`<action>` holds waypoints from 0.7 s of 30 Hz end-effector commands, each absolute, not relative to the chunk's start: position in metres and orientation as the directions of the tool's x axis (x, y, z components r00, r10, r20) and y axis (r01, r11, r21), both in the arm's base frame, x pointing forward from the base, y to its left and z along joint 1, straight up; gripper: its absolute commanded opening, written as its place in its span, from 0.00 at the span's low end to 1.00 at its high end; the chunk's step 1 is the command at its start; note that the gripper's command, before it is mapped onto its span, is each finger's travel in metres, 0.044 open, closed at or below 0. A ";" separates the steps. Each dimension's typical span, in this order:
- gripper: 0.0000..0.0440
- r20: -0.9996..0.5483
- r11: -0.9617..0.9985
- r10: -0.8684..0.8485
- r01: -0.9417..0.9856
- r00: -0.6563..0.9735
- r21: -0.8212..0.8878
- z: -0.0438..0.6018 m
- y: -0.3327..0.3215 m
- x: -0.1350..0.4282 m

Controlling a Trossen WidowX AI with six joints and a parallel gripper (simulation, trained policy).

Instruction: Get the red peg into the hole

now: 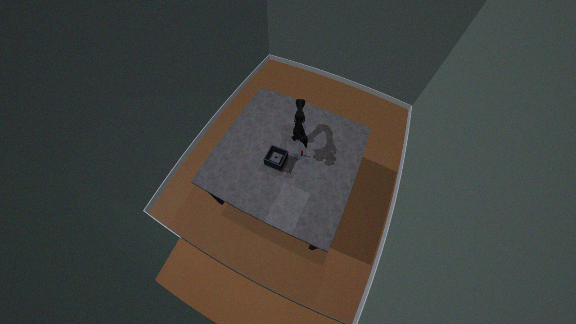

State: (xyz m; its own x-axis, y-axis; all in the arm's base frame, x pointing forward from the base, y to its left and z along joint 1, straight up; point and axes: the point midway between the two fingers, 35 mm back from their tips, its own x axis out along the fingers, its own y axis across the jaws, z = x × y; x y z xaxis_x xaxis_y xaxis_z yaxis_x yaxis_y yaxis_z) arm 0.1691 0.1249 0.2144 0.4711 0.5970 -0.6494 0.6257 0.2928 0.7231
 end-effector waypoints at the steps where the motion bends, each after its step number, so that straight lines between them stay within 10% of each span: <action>1: 1.00 -0.733 0.320 0.532 0.701 0.424 0.637 0.193 0.122 0.170; 21: 1.00 -0.940 0.441 0.231 0.834 0.250 0.330 0.089 0.120 0.173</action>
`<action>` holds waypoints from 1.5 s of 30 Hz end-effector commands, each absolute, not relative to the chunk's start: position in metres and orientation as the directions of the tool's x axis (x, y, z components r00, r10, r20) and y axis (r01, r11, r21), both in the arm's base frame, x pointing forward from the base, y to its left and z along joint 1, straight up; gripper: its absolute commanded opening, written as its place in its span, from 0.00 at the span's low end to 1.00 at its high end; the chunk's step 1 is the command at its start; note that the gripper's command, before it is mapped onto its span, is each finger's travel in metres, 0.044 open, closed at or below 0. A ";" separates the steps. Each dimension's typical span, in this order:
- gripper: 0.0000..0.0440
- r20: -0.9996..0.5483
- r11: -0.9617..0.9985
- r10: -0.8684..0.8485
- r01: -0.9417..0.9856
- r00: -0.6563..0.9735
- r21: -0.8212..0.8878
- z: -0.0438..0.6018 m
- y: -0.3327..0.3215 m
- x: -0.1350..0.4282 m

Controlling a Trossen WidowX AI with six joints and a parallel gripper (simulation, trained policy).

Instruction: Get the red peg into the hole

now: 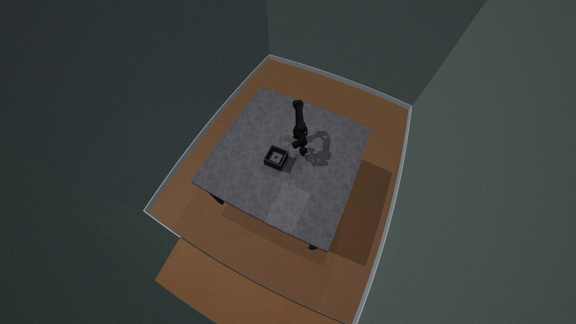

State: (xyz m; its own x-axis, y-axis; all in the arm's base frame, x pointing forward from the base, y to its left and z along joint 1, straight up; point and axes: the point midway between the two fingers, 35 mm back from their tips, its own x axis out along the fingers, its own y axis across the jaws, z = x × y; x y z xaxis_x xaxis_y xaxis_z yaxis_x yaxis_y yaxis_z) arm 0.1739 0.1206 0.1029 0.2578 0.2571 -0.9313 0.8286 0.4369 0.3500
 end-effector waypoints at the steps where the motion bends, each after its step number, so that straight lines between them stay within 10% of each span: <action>1: 1.00 -0.942 0.442 0.225 0.835 0.250 0.328 0.084 0.120 0.174; 6: 0.93 -0.947 0.438 0.203 0.842 0.249 0.315 0.066 0.121 0.175; 22: 0.00 -0.964 0.434 0.209 0.868 0.163 0.241 0.055 0.118 0.171; 45: 0.00 -0.925 0.553 0.054 0.760 0.376 0.341 0.137 0.074 0.217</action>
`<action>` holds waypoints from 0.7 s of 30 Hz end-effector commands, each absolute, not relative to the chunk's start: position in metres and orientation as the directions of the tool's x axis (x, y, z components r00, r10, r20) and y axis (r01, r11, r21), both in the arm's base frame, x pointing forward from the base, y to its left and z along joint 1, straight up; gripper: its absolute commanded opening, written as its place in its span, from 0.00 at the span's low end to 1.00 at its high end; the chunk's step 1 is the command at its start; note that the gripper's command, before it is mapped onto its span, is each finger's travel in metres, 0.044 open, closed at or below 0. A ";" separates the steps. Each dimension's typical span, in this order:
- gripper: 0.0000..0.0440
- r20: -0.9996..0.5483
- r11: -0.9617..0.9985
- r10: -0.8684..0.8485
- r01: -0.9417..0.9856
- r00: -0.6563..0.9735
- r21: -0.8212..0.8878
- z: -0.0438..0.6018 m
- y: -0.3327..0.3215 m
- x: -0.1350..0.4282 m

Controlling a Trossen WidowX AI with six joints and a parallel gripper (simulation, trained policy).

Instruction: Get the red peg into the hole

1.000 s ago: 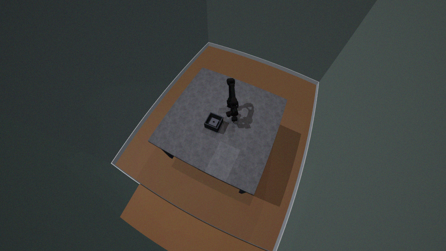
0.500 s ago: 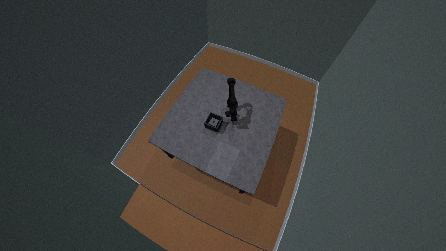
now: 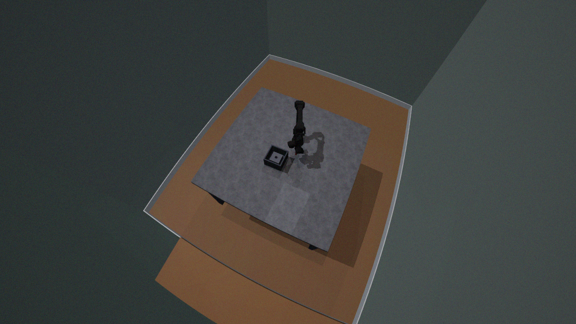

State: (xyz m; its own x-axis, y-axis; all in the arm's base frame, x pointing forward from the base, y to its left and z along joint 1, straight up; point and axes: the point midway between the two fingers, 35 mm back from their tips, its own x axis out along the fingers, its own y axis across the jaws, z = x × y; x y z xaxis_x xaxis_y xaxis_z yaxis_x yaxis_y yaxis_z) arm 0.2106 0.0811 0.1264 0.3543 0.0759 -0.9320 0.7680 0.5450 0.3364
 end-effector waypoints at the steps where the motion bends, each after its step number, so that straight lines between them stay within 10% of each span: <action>1: 0.00 -0.923 0.554 0.046 0.759 0.382 0.342 0.141 0.071 0.220; 21: 0.00 -0.900 0.513 -0.099 0.797 0.425 0.320 0.162 0.002 0.267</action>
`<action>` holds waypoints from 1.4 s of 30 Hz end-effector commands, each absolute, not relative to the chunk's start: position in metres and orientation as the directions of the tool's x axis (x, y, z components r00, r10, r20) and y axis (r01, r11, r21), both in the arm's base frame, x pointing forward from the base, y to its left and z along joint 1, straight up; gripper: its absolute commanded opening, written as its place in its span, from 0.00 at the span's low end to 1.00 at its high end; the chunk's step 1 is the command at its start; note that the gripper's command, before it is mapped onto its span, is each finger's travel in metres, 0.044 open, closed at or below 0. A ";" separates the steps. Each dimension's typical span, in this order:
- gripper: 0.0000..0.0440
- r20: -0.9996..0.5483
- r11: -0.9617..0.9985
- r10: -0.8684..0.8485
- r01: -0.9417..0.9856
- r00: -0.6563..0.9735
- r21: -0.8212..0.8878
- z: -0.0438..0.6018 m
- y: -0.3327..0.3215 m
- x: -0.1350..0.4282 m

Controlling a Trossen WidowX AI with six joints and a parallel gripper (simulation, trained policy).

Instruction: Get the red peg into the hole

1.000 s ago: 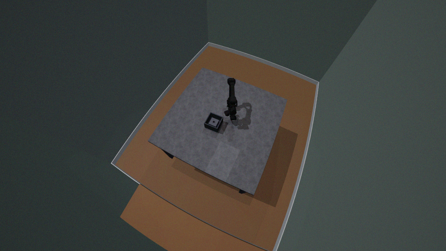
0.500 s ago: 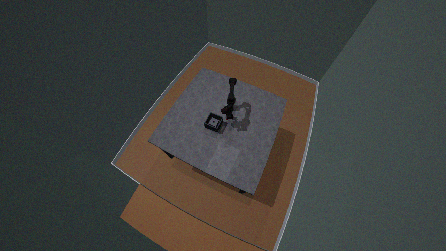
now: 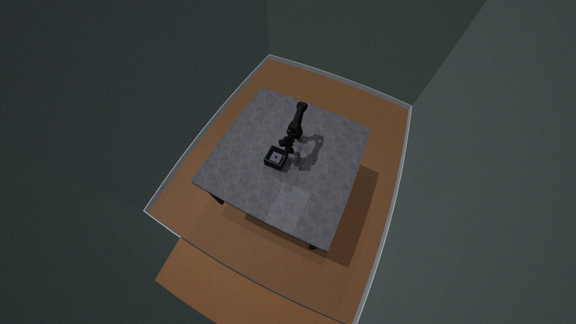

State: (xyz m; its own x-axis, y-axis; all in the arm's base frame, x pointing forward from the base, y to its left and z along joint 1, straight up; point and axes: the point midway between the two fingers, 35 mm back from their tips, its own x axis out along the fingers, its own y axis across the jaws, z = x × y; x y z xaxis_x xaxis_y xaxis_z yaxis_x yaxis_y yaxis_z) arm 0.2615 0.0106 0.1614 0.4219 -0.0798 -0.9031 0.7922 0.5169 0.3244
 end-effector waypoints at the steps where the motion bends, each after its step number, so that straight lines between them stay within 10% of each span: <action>1: 0.00 -0.899 0.510 -0.104 0.799 0.425 0.318 0.162 -0.001 0.269; 32: 0.00 -0.940 0.461 -0.125 0.858 0.318 0.229 0.116 -0.054 0.306; 42: 0.34 -0.959 0.503 -0.130 0.850 0.254 0.157 0.102 -0.061 0.311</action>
State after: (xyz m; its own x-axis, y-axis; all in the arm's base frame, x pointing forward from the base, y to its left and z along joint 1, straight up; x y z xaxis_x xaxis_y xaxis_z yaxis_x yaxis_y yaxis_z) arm 0.3093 -0.0593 0.1031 0.2675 -0.1271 -0.9552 0.8539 0.4906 0.1738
